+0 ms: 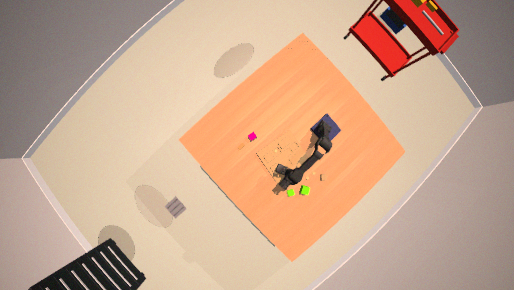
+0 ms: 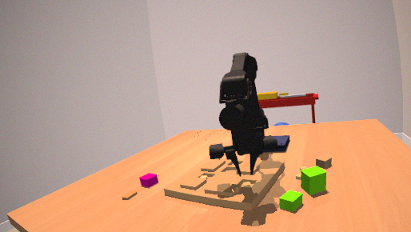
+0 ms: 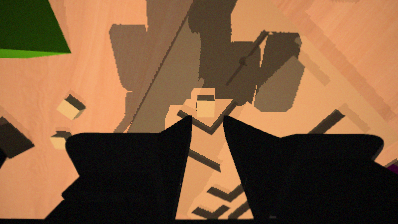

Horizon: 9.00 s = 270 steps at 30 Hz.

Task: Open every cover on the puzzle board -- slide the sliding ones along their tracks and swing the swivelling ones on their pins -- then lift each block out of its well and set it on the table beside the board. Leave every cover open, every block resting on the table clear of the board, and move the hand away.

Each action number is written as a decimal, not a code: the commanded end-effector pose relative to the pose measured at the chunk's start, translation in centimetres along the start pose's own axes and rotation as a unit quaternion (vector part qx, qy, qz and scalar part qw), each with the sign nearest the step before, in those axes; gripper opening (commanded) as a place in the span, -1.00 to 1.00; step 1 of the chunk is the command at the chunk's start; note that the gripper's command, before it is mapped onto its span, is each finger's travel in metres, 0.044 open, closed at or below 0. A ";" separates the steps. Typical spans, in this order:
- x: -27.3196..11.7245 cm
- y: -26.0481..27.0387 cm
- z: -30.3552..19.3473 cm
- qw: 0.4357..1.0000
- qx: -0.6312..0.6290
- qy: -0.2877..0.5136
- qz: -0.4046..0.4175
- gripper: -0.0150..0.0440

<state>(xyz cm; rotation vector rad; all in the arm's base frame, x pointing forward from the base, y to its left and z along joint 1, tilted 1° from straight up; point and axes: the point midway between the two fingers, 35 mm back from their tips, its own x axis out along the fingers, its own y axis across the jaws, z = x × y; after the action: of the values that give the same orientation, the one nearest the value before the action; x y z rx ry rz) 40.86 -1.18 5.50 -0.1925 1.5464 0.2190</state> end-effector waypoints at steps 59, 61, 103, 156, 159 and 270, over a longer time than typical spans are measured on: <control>3.3 -0.1 0.0 1.000 -0.002 0.001 -0.002 0.00; 3.4 -0.1 0.0 1.000 -0.002 0.001 -0.002 0.00; 0.2 0.0 0.1 1.000 -0.001 0.000 -0.001 -0.22; -6.4 -6.7 -4.0 1.000 -0.002 0.002 -0.005 -0.22; -6.5 -7.6 -4.8 1.000 -0.002 0.002 -0.005 -0.22; 0.6 -21.0 -25.2 1.000 -0.002 0.011 -0.010 -0.22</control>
<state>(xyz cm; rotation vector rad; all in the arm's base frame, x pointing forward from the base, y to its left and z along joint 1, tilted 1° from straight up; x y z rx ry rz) 22.22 -28.08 4.99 -0.2146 1.5560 0.1968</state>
